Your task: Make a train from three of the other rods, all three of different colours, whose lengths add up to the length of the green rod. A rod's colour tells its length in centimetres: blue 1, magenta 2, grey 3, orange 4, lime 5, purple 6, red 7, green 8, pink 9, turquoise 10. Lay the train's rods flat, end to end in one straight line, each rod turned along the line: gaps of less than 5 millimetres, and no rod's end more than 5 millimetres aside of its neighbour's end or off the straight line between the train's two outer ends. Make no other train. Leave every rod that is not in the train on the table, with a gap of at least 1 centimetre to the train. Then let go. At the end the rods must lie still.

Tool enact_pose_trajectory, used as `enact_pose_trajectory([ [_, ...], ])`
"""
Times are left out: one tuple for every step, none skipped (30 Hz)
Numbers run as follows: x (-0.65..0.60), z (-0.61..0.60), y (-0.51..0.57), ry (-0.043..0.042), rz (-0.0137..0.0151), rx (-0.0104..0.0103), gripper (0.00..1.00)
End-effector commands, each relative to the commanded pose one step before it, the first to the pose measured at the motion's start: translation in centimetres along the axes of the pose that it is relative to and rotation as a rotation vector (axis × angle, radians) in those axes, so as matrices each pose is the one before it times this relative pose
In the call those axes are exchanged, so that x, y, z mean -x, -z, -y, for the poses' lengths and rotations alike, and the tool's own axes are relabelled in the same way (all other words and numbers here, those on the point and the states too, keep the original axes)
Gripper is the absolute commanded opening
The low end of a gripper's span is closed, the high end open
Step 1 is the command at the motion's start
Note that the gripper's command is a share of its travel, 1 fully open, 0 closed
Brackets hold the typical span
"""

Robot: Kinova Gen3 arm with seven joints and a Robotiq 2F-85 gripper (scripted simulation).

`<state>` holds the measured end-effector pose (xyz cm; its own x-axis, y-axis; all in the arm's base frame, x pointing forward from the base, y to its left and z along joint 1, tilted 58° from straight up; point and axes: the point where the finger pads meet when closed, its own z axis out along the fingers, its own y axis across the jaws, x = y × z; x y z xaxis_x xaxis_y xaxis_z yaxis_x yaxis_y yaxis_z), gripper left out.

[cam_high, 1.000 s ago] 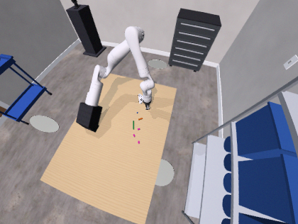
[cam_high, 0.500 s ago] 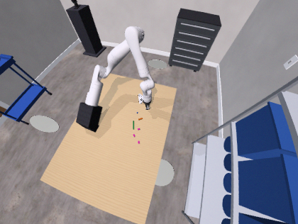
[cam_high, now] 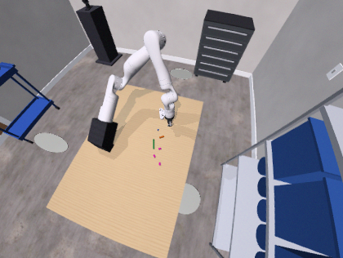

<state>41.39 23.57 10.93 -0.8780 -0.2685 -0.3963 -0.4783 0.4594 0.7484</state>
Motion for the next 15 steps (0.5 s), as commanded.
enact_pose_trajectory([
  [0.019, 0.032, -0.048, -0.00032, 0.00077, -0.00049, 0.24],
  [0.000, 0.000, -0.059, 0.00000, 0.00000, 0.00000, 0.24],
  [0.000, 0.000, -0.069, 0.00000, 0.00000, 0.00000, 0.24],
  [0.000, 0.000, -0.078, 0.00000, 0.00000, 0.00000, 0.24],
  [0.000, 0.000, -0.086, 0.00000, 0.00000, 0.00000, 0.24],
  [0.000, 0.000, -0.093, 0.00001, 0.00001, 0.00000, 0.24],
  [0.000, 0.000, -0.099, 0.00000, 0.00000, 0.00000, 0.24],
  [0.000, 0.000, -0.102, 0.00000, 0.00000, 0.00000, 0.24],
  [0.000, 0.000, 0.000, 0.00000, 0.00000, 0.00000, 0.24],
  [0.000, 0.000, 0.000, 0.00000, 0.00000, 0.00000, 0.24],
  [-0.001, 0.000, -0.104, -0.00001, -0.00001, 0.00000, 0.24],
  [0.001, 0.000, -0.104, 0.00001, 0.00001, 0.00000, 0.24],
  [0.000, 0.000, -0.103, 0.00000, 0.00000, 0.00000, 0.24],
  [0.000, 0.000, -0.099, 0.00000, 0.00000, 0.00000, 0.24],
  [0.000, 0.000, -0.094, -0.00001, -0.00001, 0.00000, 0.24],
])
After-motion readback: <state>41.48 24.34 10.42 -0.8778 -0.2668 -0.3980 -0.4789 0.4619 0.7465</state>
